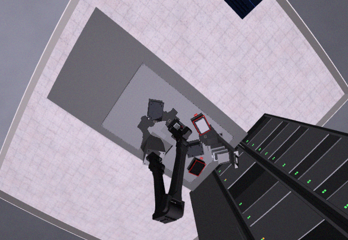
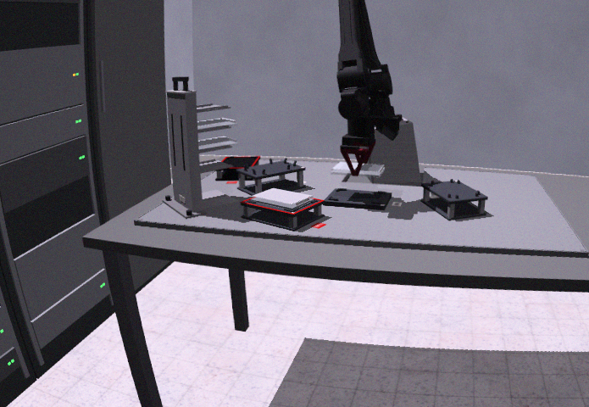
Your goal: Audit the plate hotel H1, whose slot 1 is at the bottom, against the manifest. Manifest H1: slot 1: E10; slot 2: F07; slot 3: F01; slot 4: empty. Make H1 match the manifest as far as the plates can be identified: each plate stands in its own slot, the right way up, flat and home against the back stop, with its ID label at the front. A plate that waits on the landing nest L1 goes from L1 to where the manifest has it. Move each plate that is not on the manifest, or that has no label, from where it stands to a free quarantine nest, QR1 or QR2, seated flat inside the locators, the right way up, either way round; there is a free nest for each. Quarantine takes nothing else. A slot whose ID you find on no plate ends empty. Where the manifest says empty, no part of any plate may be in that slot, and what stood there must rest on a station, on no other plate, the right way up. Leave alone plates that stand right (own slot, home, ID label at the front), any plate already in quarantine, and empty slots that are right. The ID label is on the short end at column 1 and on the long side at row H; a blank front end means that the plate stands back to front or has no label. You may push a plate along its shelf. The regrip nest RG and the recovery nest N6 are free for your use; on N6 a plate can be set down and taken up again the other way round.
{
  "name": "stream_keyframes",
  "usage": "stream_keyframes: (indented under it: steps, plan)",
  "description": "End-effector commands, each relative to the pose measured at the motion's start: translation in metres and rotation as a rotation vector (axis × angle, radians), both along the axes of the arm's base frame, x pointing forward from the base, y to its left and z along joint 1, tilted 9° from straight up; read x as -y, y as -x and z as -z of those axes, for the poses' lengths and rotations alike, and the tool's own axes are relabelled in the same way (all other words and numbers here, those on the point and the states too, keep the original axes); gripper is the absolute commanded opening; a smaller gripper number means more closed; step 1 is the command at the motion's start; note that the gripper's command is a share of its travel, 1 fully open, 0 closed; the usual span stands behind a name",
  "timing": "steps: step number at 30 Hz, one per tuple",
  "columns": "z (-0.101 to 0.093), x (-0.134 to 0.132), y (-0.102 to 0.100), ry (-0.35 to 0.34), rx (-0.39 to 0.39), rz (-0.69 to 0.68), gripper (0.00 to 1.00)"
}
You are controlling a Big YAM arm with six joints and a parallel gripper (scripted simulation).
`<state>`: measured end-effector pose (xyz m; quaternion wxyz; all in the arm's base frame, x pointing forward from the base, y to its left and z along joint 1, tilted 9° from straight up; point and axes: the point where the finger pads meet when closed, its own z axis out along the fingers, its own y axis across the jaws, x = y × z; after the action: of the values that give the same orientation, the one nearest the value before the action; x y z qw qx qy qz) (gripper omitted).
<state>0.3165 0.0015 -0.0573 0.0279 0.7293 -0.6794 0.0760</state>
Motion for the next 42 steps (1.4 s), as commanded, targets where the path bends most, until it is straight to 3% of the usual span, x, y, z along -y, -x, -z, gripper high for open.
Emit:
stream_keyframes:
  steps: [1,11,15,19,28,32,36,42]
  plan:
    - [0.003,-0.002,-0.004,-0.004,0.008,-0.015,0.86]
    - [0.01,0.002,0.0,-0.004,0.003,-0.004,0.86]
    - [0.003,0.001,-0.008,-0.006,0.031,-0.006,0.86]
    - [0.014,0.004,-0.001,-0.004,0.003,-0.003,0.86]
    - [0.02,0.004,0.0,-0.004,0.002,-0.005,0.86]
    - [0.012,0.003,-0.007,-0.006,0.032,-0.005,0.86]
    - [0.024,0.006,0.0,-0.004,0.002,-0.003,0.86]
    - [0.025,0.005,-0.003,-0.004,0.014,-0.005,0.86]
